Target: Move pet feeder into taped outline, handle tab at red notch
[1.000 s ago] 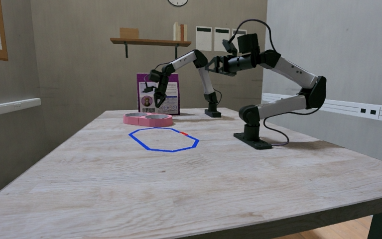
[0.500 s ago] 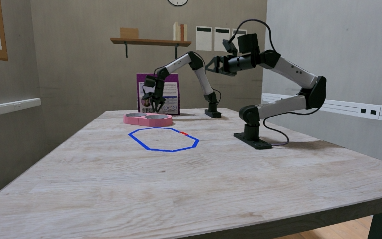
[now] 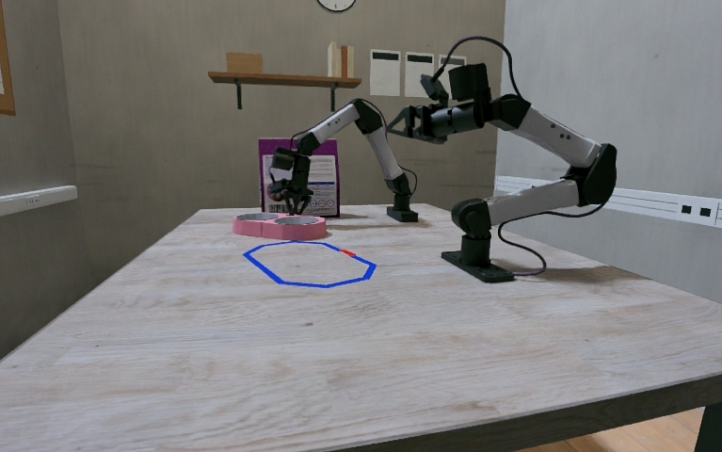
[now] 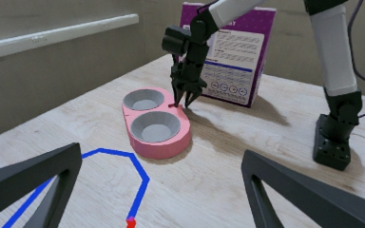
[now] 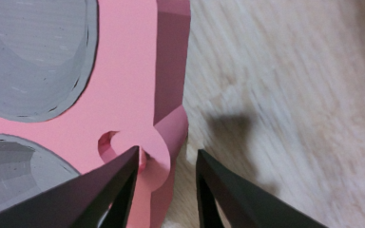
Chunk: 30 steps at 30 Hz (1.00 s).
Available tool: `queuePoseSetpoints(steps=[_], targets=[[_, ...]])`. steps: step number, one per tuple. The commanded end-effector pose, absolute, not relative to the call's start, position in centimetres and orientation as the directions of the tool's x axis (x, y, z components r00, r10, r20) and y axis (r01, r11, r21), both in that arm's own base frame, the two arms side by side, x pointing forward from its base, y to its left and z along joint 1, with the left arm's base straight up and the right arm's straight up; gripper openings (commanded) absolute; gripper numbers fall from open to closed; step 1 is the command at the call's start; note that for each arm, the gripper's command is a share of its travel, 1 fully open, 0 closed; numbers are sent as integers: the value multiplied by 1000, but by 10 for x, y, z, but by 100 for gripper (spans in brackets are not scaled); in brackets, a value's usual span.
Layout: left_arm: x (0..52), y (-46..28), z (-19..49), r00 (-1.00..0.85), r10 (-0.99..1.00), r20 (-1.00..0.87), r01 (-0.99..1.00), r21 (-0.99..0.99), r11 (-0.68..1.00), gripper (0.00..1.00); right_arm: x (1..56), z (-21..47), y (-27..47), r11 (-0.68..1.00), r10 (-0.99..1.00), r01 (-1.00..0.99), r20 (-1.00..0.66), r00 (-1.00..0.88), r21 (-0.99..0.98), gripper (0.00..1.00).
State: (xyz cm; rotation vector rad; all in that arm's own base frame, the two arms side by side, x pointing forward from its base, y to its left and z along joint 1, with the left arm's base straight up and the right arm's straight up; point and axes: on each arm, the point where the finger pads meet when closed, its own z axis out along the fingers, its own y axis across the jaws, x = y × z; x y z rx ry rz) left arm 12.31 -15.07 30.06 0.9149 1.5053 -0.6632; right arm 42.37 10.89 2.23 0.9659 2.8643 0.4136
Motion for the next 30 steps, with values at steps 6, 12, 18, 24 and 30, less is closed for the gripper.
queuePoseSetpoints(steps=[6, 12, 18, 24, 30], targets=[[125, -150, 306, 19, 165, -986, 839, 105, 534, 100, 427, 13, 115, 759, 607, 583, 7, -795, 290, 21], [125, -150, 306, 19, 165, -986, 839, 105, 534, 100, 421, 10, 115, 761, 603, 584, 25, -798, 282, 12], [125, -150, 306, 19, 165, -986, 839, 105, 534, 100, 425, 14, 114, 762, 602, 580, 18, -799, 289, 11], [125, -150, 306, 19, 165, -986, 839, 105, 534, 100, 427, 21, 117, 747, 623, 593, -7, -782, 301, 11], [125, -150, 306, 19, 165, -986, 839, 105, 534, 100, 427, 32, 132, 711, 668, 627, -26, -744, 320, 11]])
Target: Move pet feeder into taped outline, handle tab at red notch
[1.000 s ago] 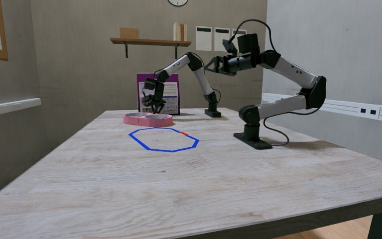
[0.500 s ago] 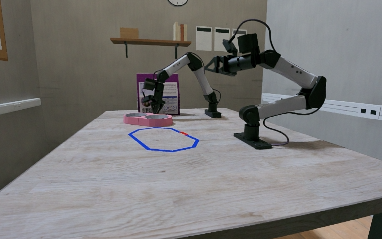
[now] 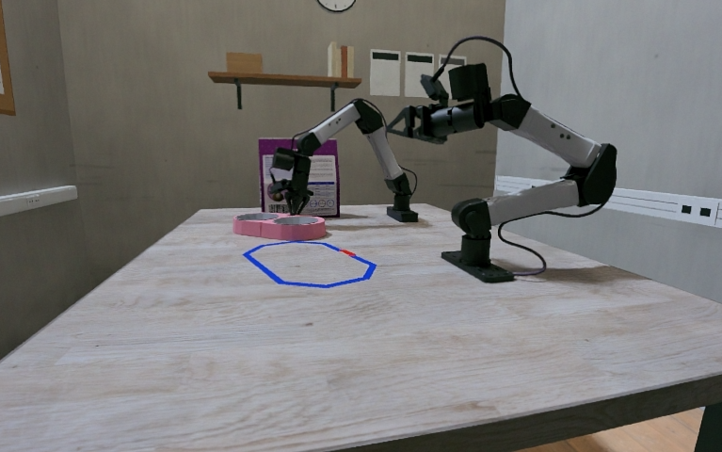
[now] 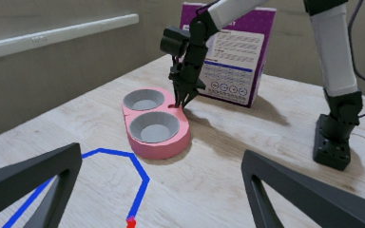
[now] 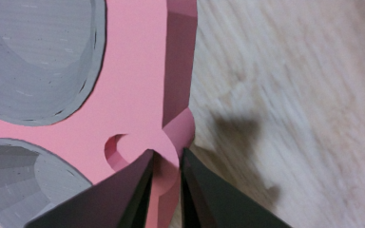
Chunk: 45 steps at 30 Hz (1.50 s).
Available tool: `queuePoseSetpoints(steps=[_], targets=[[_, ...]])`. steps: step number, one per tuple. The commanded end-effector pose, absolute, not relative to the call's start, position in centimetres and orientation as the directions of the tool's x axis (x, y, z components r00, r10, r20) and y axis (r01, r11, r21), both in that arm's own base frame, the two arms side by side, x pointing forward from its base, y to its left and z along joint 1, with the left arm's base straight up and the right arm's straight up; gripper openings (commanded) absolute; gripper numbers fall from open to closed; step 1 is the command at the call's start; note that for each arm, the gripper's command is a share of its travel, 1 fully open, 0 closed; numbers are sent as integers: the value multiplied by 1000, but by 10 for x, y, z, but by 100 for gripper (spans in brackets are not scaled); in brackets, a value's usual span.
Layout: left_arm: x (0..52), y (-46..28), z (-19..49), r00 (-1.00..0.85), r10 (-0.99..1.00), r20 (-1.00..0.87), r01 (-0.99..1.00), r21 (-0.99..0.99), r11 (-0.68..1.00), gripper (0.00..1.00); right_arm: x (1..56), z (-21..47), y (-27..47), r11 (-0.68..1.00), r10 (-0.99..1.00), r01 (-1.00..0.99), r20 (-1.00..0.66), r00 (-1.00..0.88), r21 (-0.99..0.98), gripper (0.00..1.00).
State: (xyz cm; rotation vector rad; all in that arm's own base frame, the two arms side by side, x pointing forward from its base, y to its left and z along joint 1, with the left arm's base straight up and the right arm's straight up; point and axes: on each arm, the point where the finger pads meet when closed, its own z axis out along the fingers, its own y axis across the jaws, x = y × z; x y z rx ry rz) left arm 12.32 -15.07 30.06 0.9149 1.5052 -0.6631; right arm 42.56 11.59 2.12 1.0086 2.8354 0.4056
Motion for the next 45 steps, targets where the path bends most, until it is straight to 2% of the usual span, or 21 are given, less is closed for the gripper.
queuePoseSetpoints(steps=[1, 22, 45], targets=[[125, -150, 306, 19, 165, -986, 839, 105, 534, 100, 422, 27, 133, 723, 653, 619, -9, -757, 307, 11], [125, -150, 306, 19, 165, -986, 839, 105, 534, 100, 411, 24, 176, 698, 681, 646, -6, -732, 309, 11], [125, -150, 306, 19, 165, -986, 839, 105, 534, 100, 410, 24, 179, 691, 689, 654, -5, -725, 308, 11]])
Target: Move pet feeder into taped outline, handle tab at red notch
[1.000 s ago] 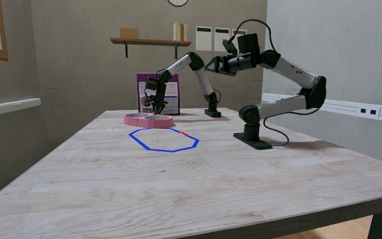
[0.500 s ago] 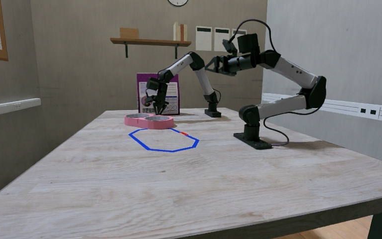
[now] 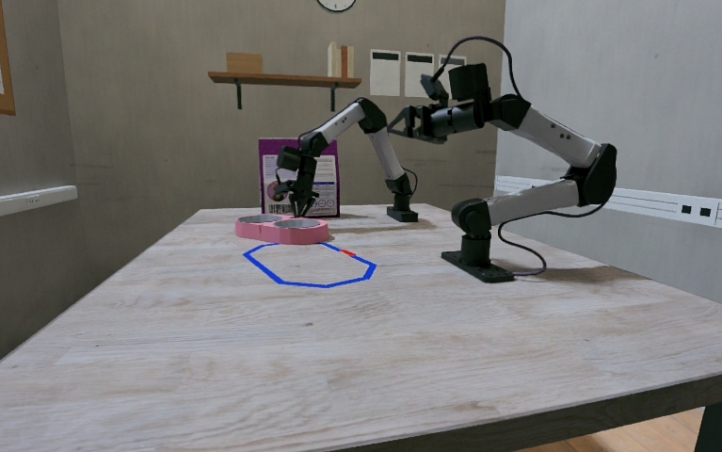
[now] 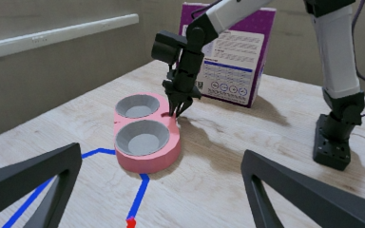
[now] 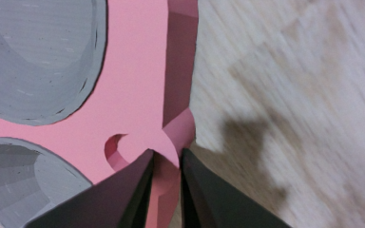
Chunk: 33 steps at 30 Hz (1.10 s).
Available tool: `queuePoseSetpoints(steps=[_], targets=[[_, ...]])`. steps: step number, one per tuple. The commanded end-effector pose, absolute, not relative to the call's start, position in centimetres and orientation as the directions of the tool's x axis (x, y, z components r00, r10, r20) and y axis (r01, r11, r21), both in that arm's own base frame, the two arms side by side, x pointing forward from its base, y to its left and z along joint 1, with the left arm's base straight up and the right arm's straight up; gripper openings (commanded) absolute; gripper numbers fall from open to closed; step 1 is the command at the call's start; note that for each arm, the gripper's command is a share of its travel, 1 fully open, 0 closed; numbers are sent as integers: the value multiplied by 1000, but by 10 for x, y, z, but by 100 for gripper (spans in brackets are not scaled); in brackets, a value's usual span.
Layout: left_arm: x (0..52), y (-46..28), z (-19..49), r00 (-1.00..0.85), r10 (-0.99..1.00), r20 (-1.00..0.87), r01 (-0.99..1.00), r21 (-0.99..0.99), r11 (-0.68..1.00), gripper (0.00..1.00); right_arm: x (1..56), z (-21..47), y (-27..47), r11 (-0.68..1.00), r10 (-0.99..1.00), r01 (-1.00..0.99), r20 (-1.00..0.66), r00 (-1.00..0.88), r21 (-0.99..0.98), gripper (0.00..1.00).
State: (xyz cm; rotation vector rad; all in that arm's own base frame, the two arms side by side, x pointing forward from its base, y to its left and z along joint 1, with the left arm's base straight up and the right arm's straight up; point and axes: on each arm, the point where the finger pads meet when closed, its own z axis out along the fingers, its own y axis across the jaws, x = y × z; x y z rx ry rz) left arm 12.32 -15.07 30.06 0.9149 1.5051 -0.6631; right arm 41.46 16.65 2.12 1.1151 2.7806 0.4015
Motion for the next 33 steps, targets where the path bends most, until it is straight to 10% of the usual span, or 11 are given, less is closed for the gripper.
queuePoseSetpoints(steps=[1, 33], targets=[[125, -150, 306, 19, 165, -986, 839, 105, 534, 100, 410, 23, 180, 687, 693, 659, -4, -721, 307, 11], [125, -150, 306, 19, 165, -986, 839, 105, 534, 100, 385, 16, 268, 595, 786, 756, -5, -618, 273, 11]])
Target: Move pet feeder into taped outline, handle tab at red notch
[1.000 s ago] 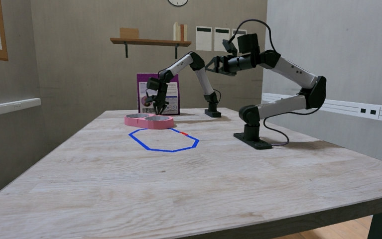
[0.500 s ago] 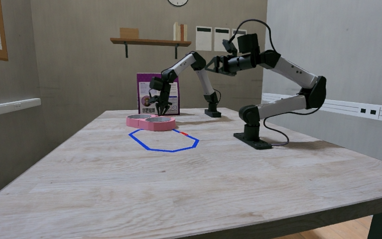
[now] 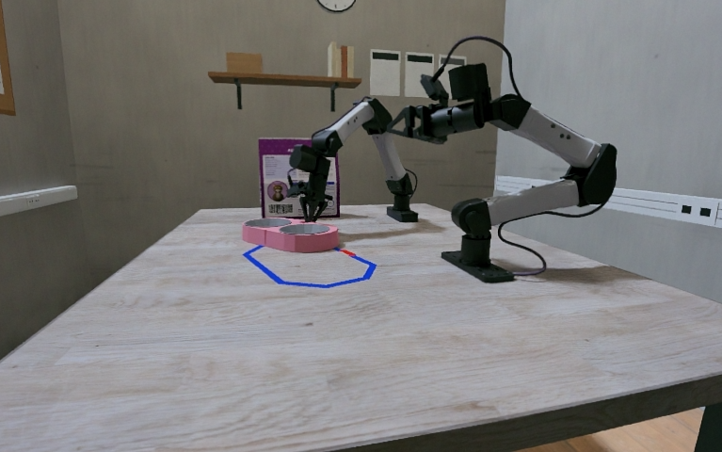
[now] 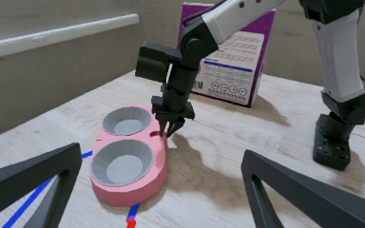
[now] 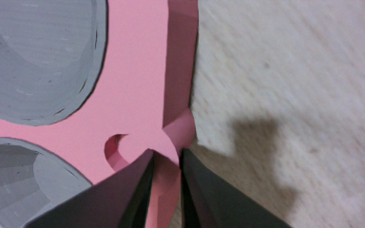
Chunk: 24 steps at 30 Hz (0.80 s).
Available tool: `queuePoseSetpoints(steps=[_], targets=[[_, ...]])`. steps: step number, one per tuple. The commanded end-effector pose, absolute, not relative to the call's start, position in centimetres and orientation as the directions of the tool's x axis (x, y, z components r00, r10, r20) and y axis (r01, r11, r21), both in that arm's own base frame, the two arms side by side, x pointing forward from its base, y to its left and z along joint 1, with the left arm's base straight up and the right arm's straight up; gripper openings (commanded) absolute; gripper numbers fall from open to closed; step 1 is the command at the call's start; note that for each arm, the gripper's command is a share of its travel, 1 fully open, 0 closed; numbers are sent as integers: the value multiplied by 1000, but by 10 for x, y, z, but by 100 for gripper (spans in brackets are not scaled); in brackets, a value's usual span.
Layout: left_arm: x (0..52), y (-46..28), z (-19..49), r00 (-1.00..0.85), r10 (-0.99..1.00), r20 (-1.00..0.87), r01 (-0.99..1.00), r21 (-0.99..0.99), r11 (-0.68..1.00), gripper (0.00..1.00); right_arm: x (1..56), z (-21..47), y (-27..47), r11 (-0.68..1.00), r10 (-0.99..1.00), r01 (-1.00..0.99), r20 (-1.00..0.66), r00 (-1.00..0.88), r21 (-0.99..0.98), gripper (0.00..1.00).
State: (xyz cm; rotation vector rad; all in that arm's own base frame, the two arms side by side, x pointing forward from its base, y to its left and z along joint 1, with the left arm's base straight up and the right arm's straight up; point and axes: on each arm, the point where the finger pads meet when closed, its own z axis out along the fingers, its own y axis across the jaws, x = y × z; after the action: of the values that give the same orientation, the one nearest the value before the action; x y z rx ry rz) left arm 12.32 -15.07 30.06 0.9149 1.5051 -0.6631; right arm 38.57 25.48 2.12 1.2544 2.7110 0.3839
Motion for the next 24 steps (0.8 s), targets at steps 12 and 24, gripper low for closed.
queuePoseSetpoints(steps=[12, 24], targets=[[125, -150, 306, 19, 165, -986, 839, 105, 534, 100, 376, 17, 309, 577, 798, 764, 2, -603, 288, 11], [125, -150, 306, 19, 165, -986, 839, 105, 534, 100, 377, 17, 311, 583, 793, 758, 0, -610, 291, 11]])
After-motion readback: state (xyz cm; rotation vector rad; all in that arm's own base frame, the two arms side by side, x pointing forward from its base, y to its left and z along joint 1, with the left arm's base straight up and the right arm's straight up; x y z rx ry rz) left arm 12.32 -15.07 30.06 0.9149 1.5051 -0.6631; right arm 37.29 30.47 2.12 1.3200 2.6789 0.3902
